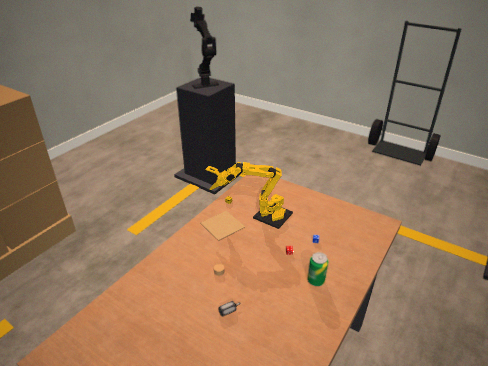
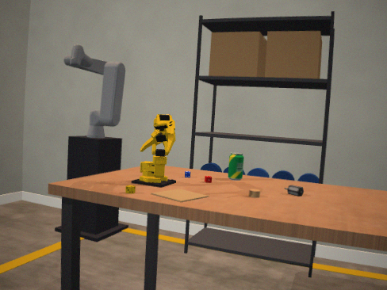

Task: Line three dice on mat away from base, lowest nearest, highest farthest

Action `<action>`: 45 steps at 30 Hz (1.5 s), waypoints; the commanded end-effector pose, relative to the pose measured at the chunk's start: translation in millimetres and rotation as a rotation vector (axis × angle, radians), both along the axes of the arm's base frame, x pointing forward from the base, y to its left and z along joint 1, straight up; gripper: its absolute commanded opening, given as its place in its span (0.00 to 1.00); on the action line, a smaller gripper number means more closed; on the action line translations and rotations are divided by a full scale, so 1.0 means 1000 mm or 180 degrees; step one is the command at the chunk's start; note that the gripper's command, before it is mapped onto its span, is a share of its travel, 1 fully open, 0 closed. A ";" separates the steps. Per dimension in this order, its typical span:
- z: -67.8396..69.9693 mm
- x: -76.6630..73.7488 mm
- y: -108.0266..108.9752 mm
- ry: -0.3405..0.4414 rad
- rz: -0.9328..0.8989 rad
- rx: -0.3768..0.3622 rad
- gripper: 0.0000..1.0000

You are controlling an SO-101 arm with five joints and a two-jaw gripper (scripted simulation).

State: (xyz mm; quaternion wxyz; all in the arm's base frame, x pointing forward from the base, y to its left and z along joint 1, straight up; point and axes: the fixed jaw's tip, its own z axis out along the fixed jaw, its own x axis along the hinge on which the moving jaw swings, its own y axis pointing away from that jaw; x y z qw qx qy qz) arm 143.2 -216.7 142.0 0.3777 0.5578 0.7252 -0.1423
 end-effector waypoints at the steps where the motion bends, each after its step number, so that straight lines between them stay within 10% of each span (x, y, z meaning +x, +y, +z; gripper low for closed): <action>1: -0.031 -0.038 -0.010 0.0260 -0.0269 0.0019 0.51; 9: -0.082 -0.098 0.000 0.0686 -0.0655 0.0386 0.39; 17: -0.101 -0.120 0.012 0.0823 -0.0798 0.0569 0.33; 45: -0.108 -0.128 0.017 0.0879 -0.0847 0.0607 0.31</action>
